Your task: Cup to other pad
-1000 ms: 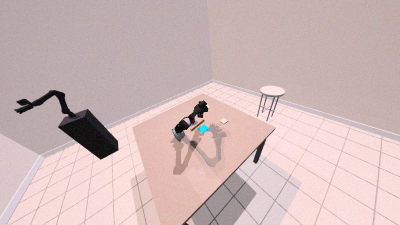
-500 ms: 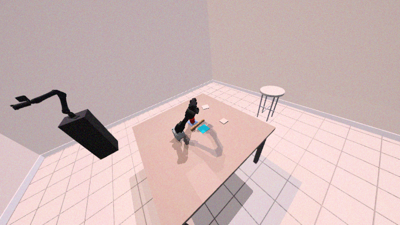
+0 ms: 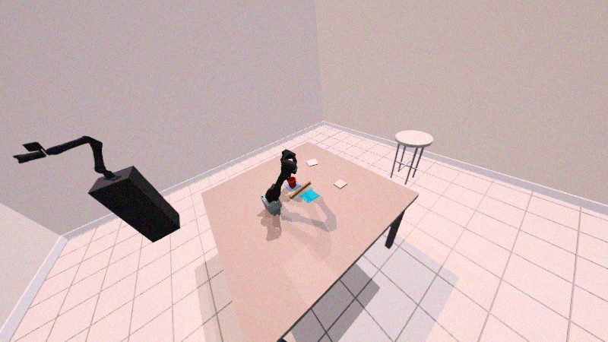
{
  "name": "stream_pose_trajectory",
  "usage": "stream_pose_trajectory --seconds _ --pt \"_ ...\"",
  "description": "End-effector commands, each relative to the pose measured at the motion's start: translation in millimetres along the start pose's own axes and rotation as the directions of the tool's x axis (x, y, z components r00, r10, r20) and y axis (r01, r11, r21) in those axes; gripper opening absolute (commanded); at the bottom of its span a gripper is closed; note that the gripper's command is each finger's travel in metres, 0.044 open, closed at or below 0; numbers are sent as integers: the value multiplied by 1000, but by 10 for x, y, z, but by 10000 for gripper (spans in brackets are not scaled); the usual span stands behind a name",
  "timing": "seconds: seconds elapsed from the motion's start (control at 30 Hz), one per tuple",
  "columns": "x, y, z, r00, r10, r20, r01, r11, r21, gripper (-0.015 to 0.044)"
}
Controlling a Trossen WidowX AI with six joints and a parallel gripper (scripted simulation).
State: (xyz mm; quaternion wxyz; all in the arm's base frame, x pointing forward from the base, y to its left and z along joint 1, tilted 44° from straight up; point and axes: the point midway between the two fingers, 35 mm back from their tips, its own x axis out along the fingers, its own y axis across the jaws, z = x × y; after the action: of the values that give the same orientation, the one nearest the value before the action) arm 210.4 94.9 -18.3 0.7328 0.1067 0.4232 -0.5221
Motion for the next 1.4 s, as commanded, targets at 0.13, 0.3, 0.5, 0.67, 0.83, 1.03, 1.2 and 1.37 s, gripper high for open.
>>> stream_pose_trajectory --seconds 0.13,0.3,0.5,0.67,0.83,1.03,1.2,1.37 --pt "87 4 -1 1000 -5 12 5 1000 6 148" --pt "170 10 -1 1000 -5 11 5 1000 5 148" --pt "268 13 1 1000 -5 11 5 1000 5 148" --pt "353 12 2 1000 -5 11 5 1000 5 148" --pt "436 7 5 1000 -5 12 5 1000 6 148" --pt "535 -2 8 1000 -6 13 5 1000 6 148" --pt "616 -14 11 1000 -6 14 6 1000 6 148" --pt "655 -20 13 1000 -7 14 7 1000 6 148"
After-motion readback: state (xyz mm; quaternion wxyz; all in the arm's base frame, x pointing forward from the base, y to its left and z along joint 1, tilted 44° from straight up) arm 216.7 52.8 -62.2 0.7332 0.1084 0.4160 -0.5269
